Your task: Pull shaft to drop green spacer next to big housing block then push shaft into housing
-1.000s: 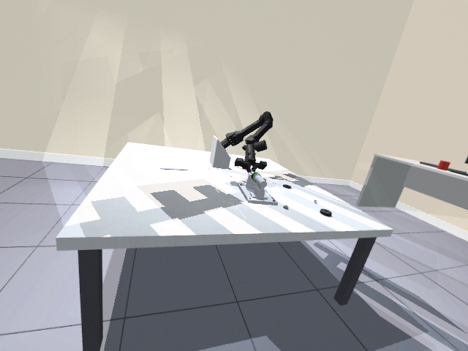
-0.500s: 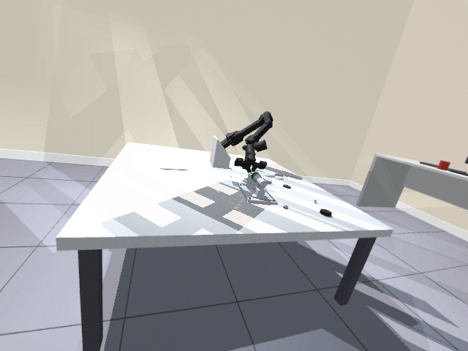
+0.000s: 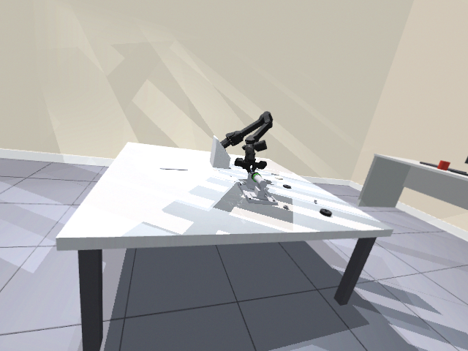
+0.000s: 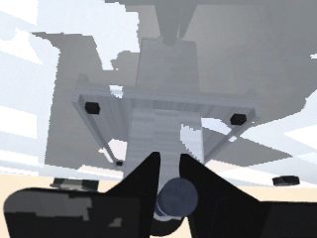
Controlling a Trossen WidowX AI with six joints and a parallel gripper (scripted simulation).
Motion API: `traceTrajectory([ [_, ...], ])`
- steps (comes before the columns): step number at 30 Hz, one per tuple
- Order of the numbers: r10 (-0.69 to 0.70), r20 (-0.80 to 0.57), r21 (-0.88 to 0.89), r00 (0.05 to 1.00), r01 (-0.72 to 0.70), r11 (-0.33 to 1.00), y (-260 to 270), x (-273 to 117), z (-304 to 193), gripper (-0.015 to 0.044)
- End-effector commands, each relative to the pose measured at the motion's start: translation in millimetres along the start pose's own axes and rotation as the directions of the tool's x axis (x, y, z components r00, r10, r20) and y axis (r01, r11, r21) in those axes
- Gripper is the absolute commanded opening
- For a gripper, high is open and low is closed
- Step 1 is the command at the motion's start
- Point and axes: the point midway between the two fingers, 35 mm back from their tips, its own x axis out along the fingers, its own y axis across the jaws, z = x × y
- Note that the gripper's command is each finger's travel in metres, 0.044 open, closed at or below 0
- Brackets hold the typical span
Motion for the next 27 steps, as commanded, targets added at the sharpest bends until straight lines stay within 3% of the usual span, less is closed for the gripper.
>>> traceTrajectory([
  [1,-0.001,0.001,0.002,1.0,0.001,1.0,-0.4,-0.8,0.7,0.0],
  [27,-0.001,0.001,0.002,1.0,0.001,1.0,-0.3,-3.2,3.2,0.0],
])
